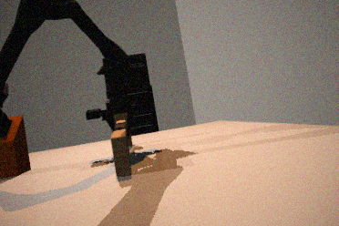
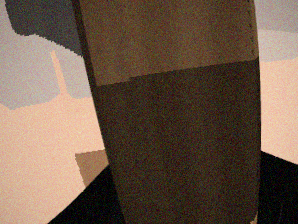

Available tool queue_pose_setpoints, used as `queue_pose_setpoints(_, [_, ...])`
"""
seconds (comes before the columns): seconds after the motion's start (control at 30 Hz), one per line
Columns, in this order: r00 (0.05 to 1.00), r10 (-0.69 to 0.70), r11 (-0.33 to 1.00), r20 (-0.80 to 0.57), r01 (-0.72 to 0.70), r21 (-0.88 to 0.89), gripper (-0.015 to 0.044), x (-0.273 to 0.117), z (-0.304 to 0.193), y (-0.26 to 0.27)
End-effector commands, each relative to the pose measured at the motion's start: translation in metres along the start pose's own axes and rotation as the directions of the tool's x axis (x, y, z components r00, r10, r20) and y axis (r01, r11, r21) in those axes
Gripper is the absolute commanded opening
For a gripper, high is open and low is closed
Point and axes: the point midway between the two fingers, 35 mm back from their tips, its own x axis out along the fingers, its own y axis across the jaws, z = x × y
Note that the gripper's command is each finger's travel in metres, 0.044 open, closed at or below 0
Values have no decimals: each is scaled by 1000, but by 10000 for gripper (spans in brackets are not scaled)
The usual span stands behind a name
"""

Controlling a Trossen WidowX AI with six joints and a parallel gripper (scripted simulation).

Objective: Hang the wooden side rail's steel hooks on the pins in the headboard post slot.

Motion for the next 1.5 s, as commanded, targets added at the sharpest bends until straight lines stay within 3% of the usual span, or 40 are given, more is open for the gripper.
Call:
queue_pose_setpoints(0.0, [1000,11,1000,-3,-11,-5,0,-4,-3,3])
queue_pose_setpoints(1.47, [1000,11,1000,-3,-11,-5,0,-3,-8,2])
